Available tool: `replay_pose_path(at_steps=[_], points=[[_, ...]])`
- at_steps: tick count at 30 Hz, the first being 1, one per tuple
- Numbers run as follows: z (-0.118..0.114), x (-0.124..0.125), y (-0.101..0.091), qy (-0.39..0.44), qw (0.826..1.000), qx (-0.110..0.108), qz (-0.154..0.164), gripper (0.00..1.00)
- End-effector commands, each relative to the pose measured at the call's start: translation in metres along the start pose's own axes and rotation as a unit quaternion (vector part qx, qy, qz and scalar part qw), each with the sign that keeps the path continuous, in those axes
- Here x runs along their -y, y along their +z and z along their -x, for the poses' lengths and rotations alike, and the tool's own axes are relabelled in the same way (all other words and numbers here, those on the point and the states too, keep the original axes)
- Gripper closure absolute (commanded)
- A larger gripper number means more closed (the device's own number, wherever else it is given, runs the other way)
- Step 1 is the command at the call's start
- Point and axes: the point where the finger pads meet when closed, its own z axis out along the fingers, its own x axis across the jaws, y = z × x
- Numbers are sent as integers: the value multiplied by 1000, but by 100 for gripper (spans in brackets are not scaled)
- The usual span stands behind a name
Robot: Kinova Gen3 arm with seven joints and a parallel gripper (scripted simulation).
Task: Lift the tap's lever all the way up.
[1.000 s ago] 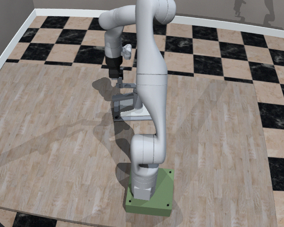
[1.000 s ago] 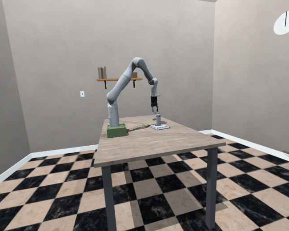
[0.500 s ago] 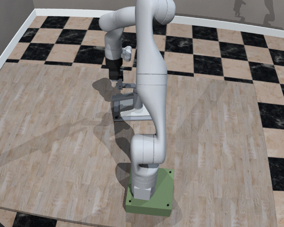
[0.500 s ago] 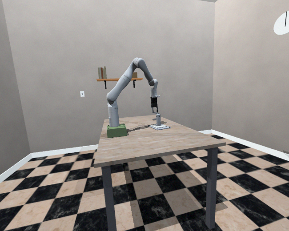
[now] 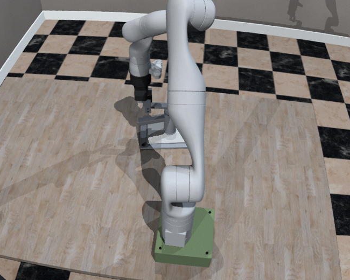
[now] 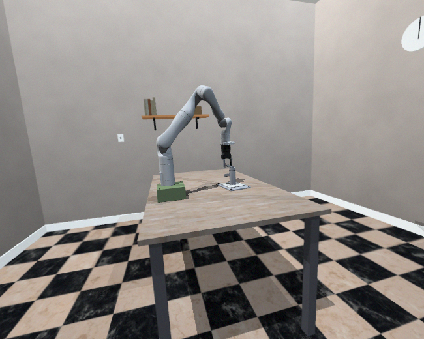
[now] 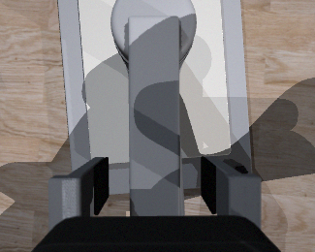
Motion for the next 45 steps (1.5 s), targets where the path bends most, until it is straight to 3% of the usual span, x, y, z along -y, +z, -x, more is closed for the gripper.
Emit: replay_pose_path(at_steps=[1,45], points=[[1,0,1,0,1000,1,0,0],[1,0,6,0,1000,1,0,0]])
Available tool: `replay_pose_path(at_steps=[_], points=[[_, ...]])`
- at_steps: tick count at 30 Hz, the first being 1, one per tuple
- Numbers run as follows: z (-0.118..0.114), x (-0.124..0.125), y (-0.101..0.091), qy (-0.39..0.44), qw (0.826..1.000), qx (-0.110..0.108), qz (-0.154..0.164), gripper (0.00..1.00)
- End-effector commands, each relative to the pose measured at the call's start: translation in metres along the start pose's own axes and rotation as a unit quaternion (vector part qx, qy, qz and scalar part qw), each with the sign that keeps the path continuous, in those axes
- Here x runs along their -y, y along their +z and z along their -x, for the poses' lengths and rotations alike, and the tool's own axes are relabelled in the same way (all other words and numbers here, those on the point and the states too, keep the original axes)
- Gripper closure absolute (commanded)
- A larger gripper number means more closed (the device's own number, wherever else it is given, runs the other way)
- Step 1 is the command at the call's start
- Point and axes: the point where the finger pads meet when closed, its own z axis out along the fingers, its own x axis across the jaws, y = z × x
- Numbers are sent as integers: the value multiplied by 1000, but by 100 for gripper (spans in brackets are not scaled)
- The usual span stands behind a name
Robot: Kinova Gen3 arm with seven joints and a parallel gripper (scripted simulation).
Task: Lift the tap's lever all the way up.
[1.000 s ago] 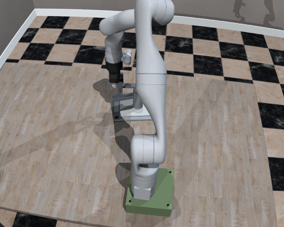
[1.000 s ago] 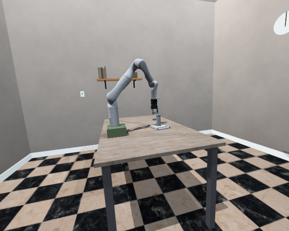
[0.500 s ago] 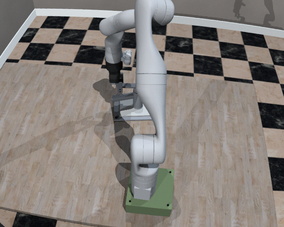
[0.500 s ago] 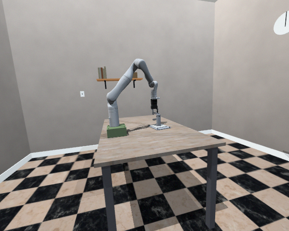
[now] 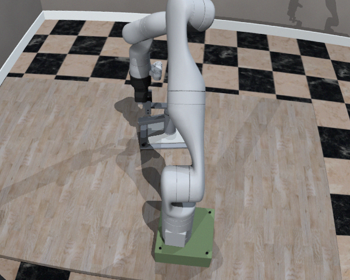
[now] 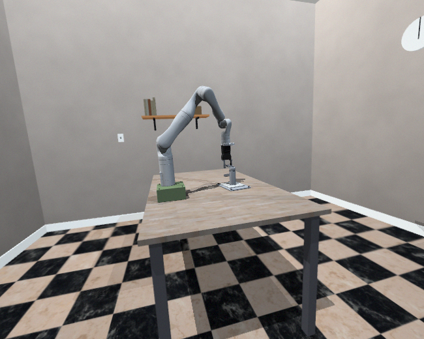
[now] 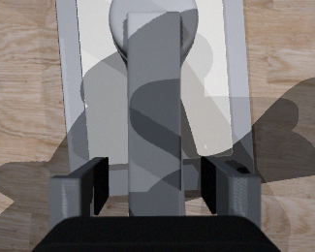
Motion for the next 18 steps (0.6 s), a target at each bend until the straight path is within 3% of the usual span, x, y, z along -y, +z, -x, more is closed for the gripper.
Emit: replay_pose_path(at_steps=[1,10,11,18], points=[[1,0,-1,0,1000,1,0,0],[1,0,-1,0,1000,1,0,0],[1,0,-1,0,1000,1,0,100],[1,0,-1,0,1000,1,0,100]])
